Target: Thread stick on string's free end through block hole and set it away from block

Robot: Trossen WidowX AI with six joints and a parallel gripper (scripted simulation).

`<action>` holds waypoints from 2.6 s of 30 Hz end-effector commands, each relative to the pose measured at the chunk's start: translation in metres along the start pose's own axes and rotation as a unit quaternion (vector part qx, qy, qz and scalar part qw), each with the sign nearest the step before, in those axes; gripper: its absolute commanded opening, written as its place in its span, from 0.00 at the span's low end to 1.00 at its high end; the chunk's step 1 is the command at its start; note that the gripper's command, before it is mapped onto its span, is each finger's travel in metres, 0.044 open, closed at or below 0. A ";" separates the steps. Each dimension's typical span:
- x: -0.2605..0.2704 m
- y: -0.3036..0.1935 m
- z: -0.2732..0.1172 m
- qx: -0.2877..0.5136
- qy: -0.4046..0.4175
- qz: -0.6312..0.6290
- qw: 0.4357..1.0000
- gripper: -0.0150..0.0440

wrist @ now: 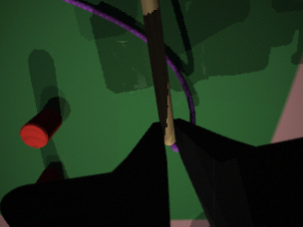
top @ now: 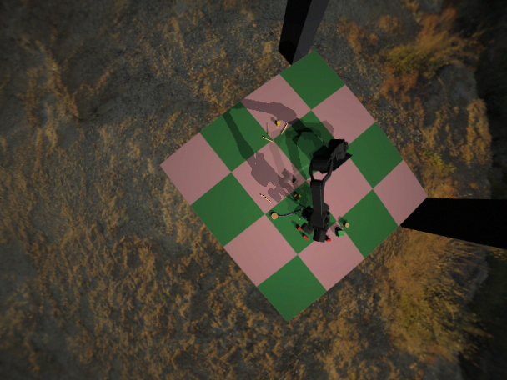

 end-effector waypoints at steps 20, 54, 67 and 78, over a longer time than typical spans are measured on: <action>0.009 -0.015 0.000 -0.001 0.000 0.032 1.000 0.25; 0.023 -0.058 -0.001 0.001 0.001 0.032 1.000 0.25; 0.025 -0.069 -0.001 0.002 0.001 0.032 0.999 0.25; 0.016 -0.067 0.009 0.002 0.001 0.031 1.000 0.25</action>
Point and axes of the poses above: the point midway between the two fingers, 35 mm back from their tips, its own z axis out along the fingers, its own x axis across the jaws, y = z × x, the point moved 3 cm from there along -z, back along the fingers, and after that the axes turned 15 degrees about -z, right-handed, at the moved point
